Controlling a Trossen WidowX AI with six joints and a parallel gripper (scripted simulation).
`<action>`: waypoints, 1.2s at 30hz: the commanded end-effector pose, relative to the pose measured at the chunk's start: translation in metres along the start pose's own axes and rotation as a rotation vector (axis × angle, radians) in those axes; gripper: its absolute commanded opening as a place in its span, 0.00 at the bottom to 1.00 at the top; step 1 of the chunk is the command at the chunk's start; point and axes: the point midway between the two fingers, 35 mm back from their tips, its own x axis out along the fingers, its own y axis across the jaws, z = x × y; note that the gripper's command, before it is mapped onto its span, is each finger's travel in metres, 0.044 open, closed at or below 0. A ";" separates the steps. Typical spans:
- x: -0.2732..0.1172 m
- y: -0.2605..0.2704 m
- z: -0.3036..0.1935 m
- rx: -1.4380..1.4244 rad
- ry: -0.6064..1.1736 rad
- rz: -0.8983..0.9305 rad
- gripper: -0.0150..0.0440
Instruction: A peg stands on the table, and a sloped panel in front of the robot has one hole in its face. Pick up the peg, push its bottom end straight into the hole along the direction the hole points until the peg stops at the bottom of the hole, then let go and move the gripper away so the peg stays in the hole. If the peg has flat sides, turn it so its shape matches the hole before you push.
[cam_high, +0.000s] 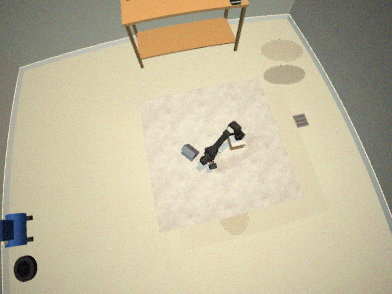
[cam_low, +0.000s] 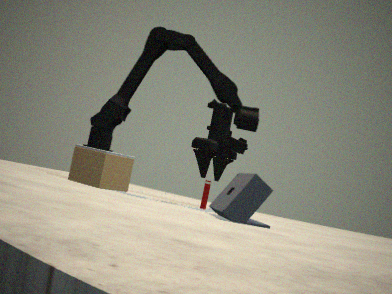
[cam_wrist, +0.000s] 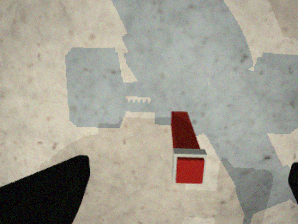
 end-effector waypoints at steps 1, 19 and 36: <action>0.007 0.000 -0.001 -0.004 0.005 0.000 1.00; 0.037 0.000 -0.003 -0.004 0.005 0.000 1.00; 0.043 0.000 -0.003 -0.001 0.002 -0.001 0.60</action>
